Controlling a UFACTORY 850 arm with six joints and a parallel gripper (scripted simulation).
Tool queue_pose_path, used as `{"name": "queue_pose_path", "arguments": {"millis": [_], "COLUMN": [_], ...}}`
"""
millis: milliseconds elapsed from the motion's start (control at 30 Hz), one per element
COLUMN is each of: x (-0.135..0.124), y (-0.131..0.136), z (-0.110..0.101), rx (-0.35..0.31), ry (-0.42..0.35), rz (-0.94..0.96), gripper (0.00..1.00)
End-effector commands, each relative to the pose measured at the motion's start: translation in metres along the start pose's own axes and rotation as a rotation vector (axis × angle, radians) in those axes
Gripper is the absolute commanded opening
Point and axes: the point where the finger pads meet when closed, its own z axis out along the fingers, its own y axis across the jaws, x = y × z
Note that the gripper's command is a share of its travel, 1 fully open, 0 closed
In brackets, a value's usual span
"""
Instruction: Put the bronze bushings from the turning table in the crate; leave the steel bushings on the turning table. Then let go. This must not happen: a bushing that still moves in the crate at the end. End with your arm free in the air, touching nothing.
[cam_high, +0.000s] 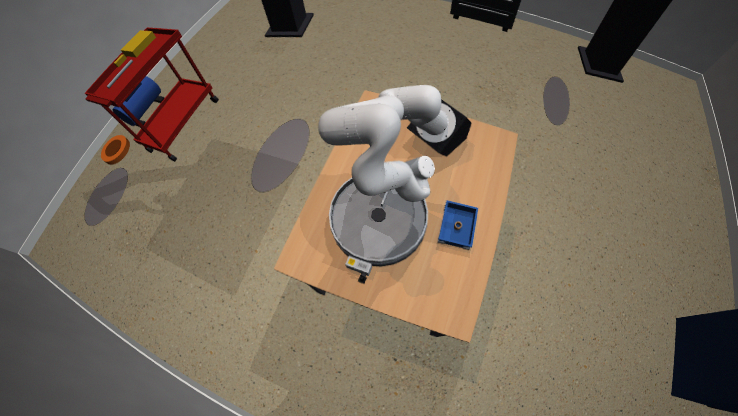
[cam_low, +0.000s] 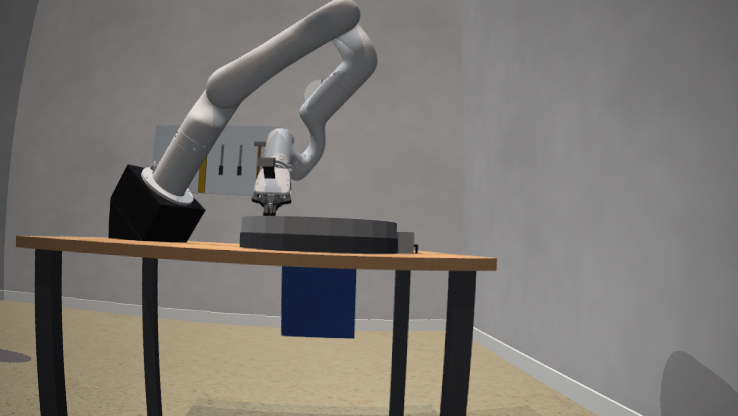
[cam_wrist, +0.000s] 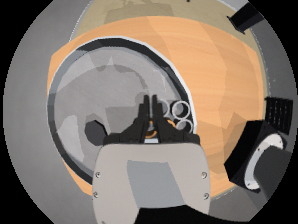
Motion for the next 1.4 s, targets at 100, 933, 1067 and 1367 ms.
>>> {"name": "queue_pose_path", "arguments": {"millis": [100, 933, 1067, 1367], "x": [0.017, 0.046, 0.051, 0.056], "y": [-0.014, -0.055, -0.063, -0.077], "z": [0.014, 0.039, 0.043, 0.047], "rx": [0.001, 0.001, 0.001, 0.001], "ry": [0.000, 0.000, 0.000, 0.000], "rz": [0.001, 0.001, 0.001, 0.001], "gripper": [0.00, 0.00, 0.00, 0.00]}}
